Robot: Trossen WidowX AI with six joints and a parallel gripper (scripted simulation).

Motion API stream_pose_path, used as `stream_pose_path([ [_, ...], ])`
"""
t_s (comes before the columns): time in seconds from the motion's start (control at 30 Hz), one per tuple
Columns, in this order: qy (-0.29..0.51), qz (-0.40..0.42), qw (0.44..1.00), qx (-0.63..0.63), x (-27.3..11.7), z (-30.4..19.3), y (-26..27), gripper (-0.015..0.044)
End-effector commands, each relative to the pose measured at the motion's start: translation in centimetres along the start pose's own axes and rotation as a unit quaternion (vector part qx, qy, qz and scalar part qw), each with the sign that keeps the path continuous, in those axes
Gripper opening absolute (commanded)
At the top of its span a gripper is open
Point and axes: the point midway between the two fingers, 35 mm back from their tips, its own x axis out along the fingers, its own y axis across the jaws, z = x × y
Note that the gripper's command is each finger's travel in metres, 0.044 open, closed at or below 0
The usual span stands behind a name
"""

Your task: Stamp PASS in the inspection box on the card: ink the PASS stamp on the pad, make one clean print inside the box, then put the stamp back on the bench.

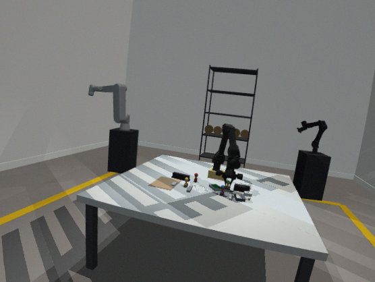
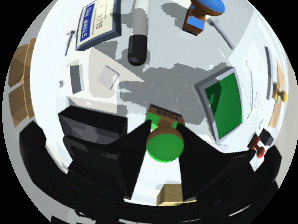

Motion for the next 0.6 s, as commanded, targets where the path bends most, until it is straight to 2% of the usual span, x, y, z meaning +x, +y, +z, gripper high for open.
stream_pose_path([
  [0.0,-0.001,0.001,1.0,0.0,-0.25,0.06,0.03,0.0],
  [0.57,-0.001,0.001,1.0,0.0,-1.05,0.14,0.07,0.0],
])
